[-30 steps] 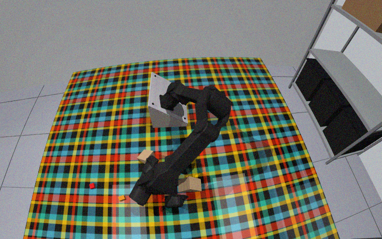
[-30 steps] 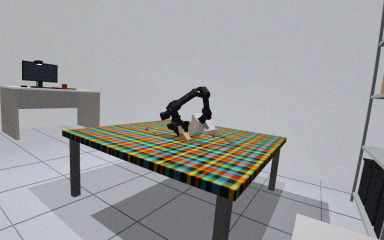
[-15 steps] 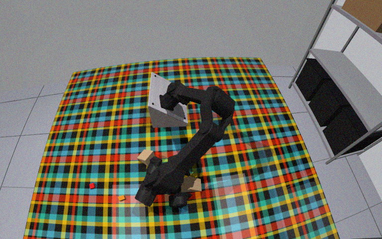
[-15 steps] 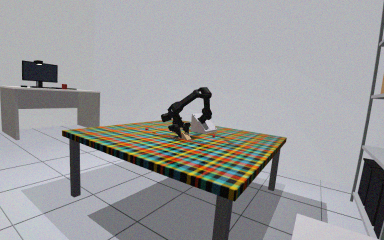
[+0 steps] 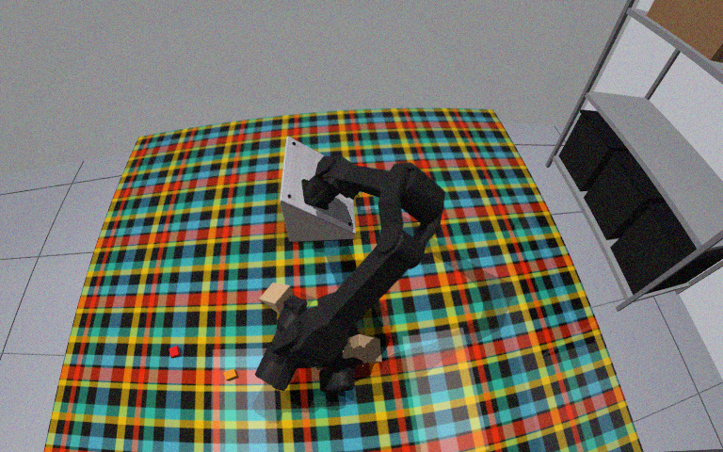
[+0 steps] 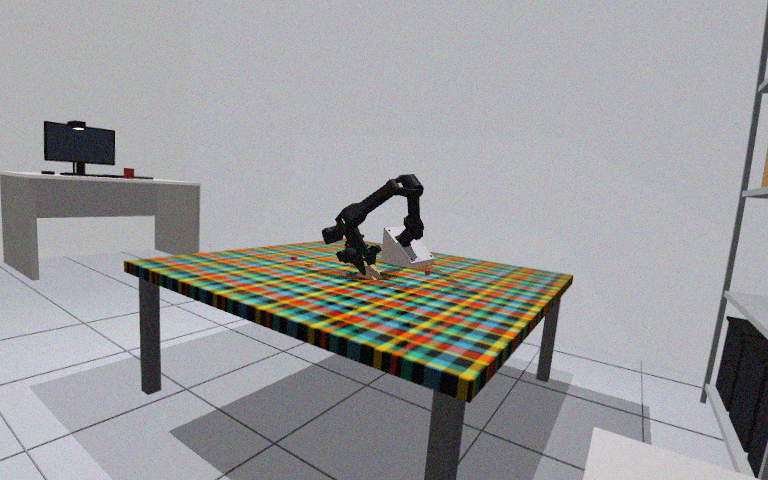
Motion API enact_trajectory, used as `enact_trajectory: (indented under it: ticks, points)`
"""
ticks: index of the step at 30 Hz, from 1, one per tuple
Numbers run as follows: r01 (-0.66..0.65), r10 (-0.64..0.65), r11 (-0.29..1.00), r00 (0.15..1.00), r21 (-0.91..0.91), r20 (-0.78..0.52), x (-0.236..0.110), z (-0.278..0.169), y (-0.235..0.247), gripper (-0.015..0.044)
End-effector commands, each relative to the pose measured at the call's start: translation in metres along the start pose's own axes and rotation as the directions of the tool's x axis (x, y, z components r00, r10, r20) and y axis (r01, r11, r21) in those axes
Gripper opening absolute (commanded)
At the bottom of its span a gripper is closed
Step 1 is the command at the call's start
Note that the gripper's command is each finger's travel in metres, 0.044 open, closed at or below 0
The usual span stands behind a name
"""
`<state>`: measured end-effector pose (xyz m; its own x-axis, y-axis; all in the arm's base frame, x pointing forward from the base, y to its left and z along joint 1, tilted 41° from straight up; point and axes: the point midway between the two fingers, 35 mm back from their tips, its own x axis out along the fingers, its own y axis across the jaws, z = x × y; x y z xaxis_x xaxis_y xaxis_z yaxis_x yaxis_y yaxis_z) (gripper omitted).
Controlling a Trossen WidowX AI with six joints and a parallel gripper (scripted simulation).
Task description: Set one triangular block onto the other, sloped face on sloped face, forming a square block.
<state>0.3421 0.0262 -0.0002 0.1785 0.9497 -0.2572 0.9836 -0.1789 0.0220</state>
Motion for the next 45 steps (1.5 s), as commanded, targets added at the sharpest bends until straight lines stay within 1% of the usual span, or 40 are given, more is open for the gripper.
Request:
enact_trajectory:
  ticks: [1,4,5,23,29,37,45]
  points:
    - [0.0,0.0,1.0,1.0,0.001,0.0,0.0,0.0,0.0,0.0091]
    - [-0.004,0.004,1.0,1.0,0.014,0.005,-0.008,-0.005,0.001,0.0012]
    - [-0.006,0.006,1.0,1.0,0.02,0.007,-0.012,-0.007,0.002,0.0]
    - [-0.029,0.027,0.991,0.999,0.128,0.019,-0.08,-0.055,0.0,0.0]
    - [-0.032,0.03,0.991,0.999,0.132,0.015,-0.08,-0.055,-0.001,0.0]
    - [-0.011,0.017,0.993,0.998,-0.116,0.053,-0.078,-0.056,-0.003,0.0]
    - [0.031,0.006,0.926,0.995,-0.375,0.097,-0.077,-0.058,-0.005,0.0]
